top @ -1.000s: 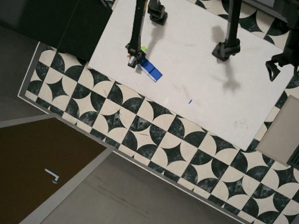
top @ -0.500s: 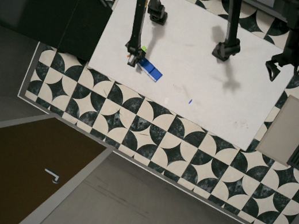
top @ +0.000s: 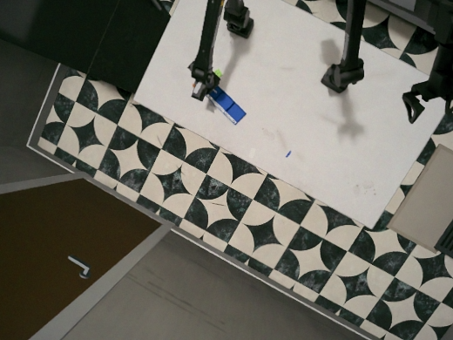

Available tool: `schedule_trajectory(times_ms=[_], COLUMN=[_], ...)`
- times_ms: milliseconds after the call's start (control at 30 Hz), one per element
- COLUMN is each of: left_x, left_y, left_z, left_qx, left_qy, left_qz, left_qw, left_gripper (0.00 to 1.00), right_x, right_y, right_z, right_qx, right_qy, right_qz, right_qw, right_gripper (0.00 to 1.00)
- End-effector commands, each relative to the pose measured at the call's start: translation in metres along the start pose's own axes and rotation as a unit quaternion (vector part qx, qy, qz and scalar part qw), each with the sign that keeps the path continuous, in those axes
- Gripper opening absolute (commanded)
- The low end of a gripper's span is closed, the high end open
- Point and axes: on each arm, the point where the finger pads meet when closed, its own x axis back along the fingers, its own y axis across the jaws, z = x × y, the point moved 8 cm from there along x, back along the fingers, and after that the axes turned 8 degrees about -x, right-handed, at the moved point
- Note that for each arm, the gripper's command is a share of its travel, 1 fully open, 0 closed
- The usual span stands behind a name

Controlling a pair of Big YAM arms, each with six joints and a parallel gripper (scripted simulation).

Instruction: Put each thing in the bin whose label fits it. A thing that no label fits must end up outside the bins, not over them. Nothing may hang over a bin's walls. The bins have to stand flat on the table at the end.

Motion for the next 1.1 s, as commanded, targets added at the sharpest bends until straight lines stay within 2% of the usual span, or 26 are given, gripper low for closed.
schedule_trajectory(times_ms=[0,200,1067], left_x=[0.023,0.023,0.023], left_y=[-0.003,-0.003,-0.003], left_z=[-0.005,-0.005,-0.005], left_qx=[-0.005,-0.005,-0.005], left_qy=[-0.022,-0.022,-0.022], left_qz=[0.001,0.001,0.001], left_qw=[1.000,1.000,1.000], left_gripper=[1.00,1.00,1.00], right_x=[0.038,0.023,0.022], right_y=[0.022,0.021,0.014], right_z=[0.009,0.008,0.007], right_qx=[0.001,0.000,0.000], right_qy=[0.018,0.011,0.012], right_qz=[-0.037,-0.023,-0.023], right_qw=[0.999,1.000,1.000], right_gripper=[0.29,0.29,0.29])
